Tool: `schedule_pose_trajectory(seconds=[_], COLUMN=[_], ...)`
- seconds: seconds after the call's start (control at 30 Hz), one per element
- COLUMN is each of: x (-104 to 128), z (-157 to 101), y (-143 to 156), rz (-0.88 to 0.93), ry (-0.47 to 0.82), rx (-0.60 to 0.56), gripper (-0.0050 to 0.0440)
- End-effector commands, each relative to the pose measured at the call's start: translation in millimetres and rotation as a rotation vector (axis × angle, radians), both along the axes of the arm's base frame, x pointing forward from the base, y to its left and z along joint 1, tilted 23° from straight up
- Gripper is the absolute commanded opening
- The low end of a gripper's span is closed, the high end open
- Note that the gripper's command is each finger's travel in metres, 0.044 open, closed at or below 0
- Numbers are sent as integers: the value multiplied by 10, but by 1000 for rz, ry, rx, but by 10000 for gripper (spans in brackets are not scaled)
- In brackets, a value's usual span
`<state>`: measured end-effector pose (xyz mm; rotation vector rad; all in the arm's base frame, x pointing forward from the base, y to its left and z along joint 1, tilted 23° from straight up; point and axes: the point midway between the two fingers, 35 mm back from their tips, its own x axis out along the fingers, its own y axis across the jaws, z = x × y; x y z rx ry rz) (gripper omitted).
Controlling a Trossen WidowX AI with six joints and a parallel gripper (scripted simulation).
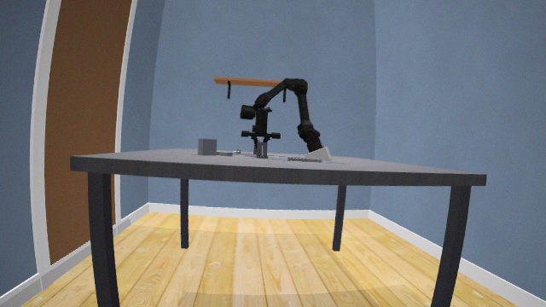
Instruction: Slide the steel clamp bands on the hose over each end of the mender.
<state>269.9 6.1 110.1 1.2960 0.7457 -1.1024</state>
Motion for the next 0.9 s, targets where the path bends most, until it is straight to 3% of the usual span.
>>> schedule_pose_trajectory(seconds=[0.0, 0.27, 0.5, 0.87], x=[1, 1, 1, 1], z=[-8, -8, -8, -8], y=[6, 6, 6, 6], rz=[3, 3, 3, 3], ry=[2, 2, 2, 2], rx=[4, 4, 4, 4], gripper=[70, 0, 0, 264])
